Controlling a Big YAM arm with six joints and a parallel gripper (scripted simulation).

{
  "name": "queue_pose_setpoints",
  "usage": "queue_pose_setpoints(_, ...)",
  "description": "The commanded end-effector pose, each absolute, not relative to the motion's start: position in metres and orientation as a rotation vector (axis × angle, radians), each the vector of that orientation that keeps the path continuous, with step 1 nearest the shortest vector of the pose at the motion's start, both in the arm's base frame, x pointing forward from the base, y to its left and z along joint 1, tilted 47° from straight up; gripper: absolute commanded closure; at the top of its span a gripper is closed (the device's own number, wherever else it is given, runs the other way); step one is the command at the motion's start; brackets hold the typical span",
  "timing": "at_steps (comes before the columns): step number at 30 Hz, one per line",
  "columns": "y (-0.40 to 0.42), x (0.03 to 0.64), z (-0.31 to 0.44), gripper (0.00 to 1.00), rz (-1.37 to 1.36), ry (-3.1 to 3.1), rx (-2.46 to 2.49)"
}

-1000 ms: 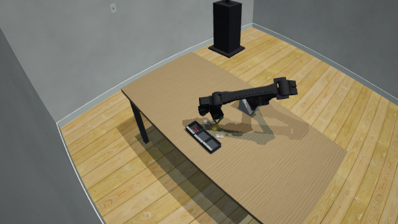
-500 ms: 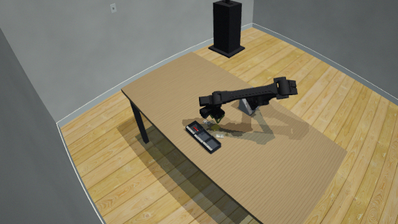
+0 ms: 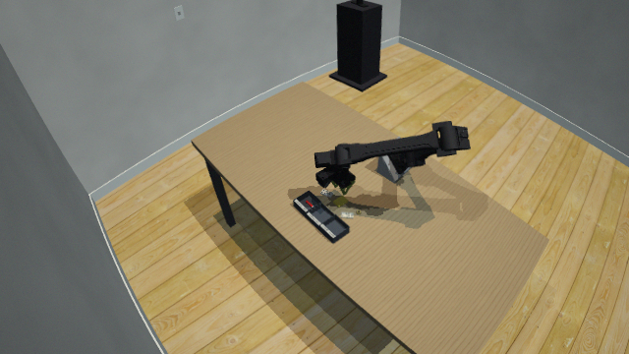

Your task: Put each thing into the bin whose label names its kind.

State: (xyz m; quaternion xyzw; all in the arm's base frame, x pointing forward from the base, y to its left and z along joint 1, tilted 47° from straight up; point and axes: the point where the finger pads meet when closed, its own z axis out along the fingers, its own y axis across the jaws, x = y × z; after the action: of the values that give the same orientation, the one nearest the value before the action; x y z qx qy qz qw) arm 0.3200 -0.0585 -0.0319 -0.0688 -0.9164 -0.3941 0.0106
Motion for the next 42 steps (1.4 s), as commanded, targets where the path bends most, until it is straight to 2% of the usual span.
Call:
queue_pose_setpoints(1, -0.066, 0.325, -0.033, 0.47, -1.245, -2.87, -0.214)
queue_pose_setpoints(15, -0.061, 0.317, -0.031, 0.47, -1.248, -2.858, -0.217)
queue_pose_setpoints(42, -0.006, 0.32, -0.079, 0.47, -1.239, -2.853, -0.208)
